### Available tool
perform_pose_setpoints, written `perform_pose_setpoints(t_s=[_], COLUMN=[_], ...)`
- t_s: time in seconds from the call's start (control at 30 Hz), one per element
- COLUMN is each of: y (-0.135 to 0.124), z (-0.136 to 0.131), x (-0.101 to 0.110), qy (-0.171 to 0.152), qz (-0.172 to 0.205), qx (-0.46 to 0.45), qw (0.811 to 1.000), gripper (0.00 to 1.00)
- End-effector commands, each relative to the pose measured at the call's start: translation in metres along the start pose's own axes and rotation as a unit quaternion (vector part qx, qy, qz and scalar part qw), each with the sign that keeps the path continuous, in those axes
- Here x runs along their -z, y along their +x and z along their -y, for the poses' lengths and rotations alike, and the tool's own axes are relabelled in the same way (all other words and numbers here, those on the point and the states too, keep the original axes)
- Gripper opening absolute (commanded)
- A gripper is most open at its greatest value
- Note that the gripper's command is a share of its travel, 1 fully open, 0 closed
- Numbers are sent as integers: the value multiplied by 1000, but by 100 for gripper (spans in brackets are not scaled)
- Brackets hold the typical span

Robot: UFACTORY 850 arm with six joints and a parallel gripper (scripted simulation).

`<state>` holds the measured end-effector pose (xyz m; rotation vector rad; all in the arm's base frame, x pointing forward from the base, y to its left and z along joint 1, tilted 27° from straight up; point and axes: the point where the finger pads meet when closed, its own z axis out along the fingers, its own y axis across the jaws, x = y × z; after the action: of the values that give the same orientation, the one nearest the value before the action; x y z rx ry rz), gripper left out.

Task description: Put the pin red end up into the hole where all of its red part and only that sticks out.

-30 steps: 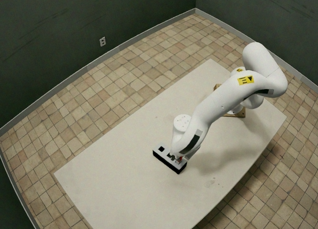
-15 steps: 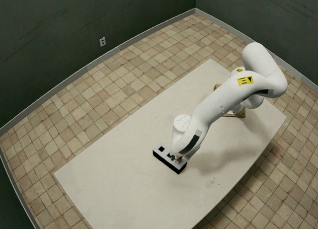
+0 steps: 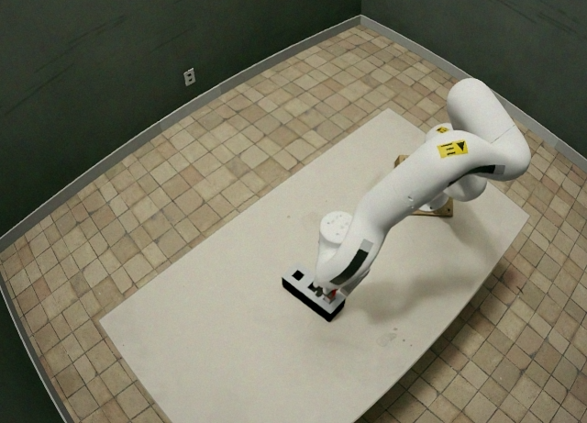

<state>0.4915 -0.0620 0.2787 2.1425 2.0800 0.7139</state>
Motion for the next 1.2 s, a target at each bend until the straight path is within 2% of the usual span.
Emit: perform_pose_setpoints(t_s=[0.0,1.17], y=[0,0], z=[-1,-1], x=[-3,-7], qy=[-1,-1], qz=[0,0], qx=[0,0], qw=[1000,1000], gripper=[0,0])
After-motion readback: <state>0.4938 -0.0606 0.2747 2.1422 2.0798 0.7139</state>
